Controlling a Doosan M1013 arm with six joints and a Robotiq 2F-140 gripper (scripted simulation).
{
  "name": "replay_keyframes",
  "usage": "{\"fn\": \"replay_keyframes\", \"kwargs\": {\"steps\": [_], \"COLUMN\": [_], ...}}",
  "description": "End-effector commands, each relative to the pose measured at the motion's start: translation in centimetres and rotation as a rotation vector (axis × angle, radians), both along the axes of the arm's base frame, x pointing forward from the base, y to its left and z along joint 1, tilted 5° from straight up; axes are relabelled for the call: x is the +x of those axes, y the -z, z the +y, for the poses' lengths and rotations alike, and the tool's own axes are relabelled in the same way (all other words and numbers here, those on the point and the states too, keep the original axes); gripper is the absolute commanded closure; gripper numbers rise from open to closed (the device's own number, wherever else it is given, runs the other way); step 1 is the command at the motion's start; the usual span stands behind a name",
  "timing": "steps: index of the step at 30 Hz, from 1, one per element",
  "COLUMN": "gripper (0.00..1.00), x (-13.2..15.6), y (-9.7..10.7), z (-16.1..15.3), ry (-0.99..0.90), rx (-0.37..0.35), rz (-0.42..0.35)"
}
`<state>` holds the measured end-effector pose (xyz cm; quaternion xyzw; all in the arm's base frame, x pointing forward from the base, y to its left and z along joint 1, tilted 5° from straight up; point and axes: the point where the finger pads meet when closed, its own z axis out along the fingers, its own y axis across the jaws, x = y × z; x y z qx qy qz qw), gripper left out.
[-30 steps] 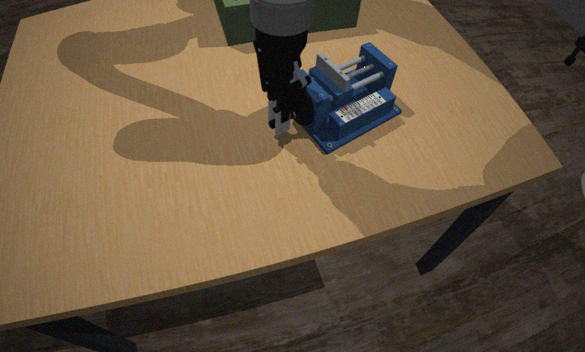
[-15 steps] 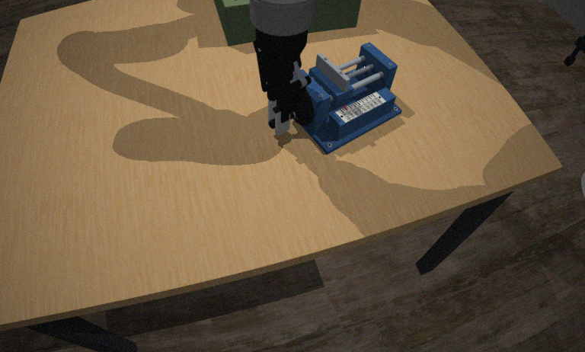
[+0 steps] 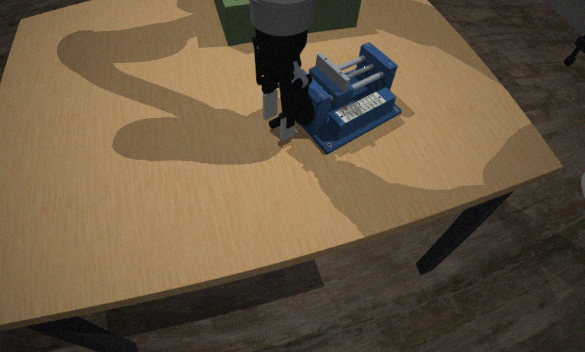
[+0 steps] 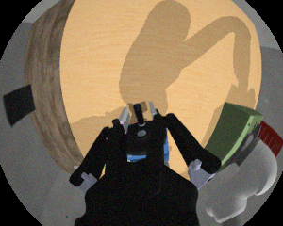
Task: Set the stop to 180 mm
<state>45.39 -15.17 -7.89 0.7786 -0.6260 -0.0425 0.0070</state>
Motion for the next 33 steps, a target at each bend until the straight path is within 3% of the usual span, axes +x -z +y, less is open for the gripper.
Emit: {"fn": "replay_keyframes", "kwargs": {"steps": [1,12,16,23,33], "gripper": [0.67,0.67,0.67,0.67,0.67], "x": [0.0,0.0,0.1,0.7,0.8], "y": [0.0,-0.1,-0.9,-9.6,-10.0], "z": [0.0,0.0,0.0,-0.4,-0.4], "ry": [0.000,0.000,0.000,0.000,0.000], "rx": [0.000,0.000,0.000,0.000,0.000], "rz": [0.000,0.000,0.000,0.000,0.000]}}
